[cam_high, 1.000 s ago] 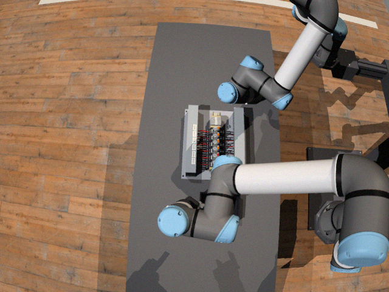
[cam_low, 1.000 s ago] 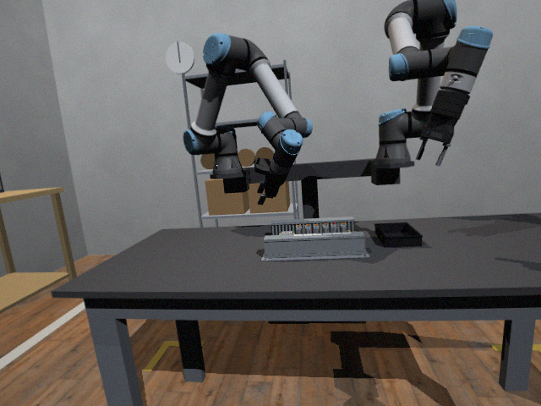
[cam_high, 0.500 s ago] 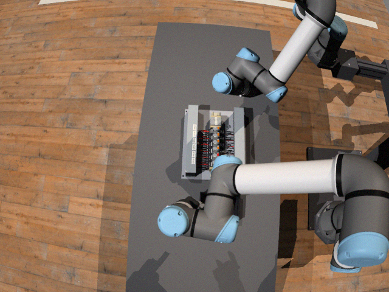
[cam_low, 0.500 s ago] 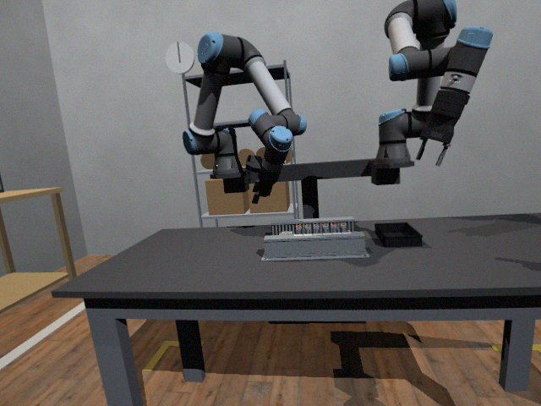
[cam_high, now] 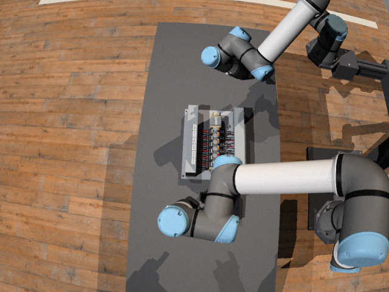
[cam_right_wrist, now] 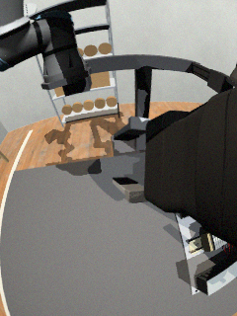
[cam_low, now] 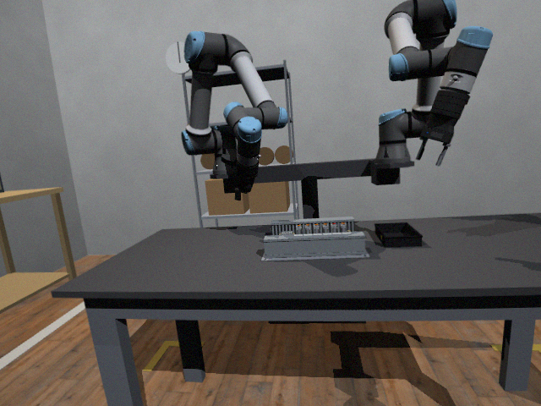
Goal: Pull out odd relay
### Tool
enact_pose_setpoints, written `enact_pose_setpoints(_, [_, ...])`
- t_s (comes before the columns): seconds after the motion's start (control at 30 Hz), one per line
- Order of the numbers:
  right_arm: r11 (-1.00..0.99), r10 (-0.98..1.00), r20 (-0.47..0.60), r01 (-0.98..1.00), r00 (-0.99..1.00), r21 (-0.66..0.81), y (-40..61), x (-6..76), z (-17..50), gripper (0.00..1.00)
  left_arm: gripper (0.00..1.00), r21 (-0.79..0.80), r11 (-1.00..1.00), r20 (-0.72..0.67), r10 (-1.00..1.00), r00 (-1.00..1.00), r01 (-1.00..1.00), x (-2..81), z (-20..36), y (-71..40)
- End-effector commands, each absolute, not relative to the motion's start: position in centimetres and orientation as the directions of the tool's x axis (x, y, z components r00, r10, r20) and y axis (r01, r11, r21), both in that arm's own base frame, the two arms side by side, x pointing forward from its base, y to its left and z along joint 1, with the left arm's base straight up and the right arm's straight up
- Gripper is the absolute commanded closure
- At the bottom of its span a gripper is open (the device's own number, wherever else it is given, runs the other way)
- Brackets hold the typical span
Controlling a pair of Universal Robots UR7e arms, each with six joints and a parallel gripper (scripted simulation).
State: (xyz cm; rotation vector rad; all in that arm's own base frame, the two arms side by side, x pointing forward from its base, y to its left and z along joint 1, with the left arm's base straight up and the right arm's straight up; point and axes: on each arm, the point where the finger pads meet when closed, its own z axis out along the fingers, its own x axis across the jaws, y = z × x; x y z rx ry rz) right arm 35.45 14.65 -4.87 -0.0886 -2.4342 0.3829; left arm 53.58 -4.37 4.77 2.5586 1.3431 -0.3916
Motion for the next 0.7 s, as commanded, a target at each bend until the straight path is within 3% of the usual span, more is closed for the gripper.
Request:
enact_pose_setpoints(0.0, [0.951,0.223,0.585,0.043,-0.780,-0.306,12.9,36.4,-4.2,0.00,0.02,0.076,-0.556,-0.335,0.768,0.546,0.828,53.6,4.9,-4.4])
enact_pose_setpoints(0.37, [0.880,0.468,0.497,0.333,-0.731,-0.339,5.5,39.0,-1.6,0.00,0.02,0.076,-0.556,-0.335,0.768,0.546,0.828,53.6,4.9,-4.4])
enact_pose_setpoints(0.67, [0.679,0.733,0.387,0.642,-0.560,-0.356,-4.1,39.8,1.5,0.00,0.02,0.076,-0.558,-0.334,0.767,0.548,0.826,53.6,4.8,-4.5])
